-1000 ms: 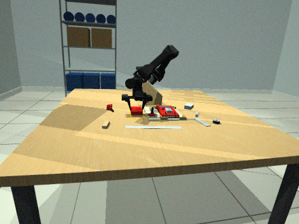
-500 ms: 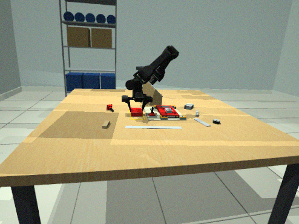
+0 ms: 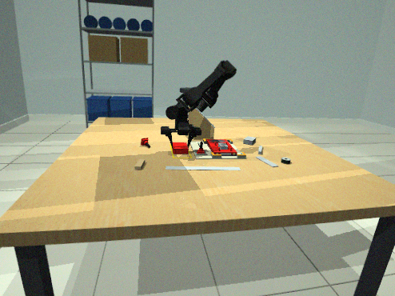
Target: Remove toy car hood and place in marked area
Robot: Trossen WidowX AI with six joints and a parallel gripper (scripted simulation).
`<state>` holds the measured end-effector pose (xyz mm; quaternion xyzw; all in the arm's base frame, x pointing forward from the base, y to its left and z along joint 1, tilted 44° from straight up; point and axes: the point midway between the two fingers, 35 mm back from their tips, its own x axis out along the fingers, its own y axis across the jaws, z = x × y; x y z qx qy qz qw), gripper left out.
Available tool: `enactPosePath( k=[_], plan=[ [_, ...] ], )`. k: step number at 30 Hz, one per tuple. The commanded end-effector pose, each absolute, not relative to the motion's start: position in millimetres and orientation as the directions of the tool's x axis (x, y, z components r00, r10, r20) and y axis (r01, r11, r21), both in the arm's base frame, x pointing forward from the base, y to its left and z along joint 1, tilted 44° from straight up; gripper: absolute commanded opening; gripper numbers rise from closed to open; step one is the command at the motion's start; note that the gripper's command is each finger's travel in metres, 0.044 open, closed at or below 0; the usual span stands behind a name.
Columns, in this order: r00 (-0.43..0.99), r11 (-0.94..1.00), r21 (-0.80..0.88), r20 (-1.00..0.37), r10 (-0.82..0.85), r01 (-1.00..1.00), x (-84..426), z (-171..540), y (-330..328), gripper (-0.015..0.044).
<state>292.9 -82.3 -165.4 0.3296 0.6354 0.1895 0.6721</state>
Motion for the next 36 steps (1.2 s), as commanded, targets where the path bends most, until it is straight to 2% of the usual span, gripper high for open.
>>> enactPosePath(
  k=[1, 5, 13, 36],
  plan=[
    [0.12, 0.711, 0.684, -0.729, 0.674, 0.164, 293, -165, -82, 0.0341],
    [0.121, 0.711, 0.684, -0.729, 0.673, 0.164, 293, -164, -84, 0.044],
    [0.121, 0.709, 0.686, -0.727, 0.676, 0.164, 285, -116, -130, 0.044],
    [0.121, 0.709, 0.686, -0.727, 0.676, 0.164, 284, -114, -131, 0.044]
  ],
)
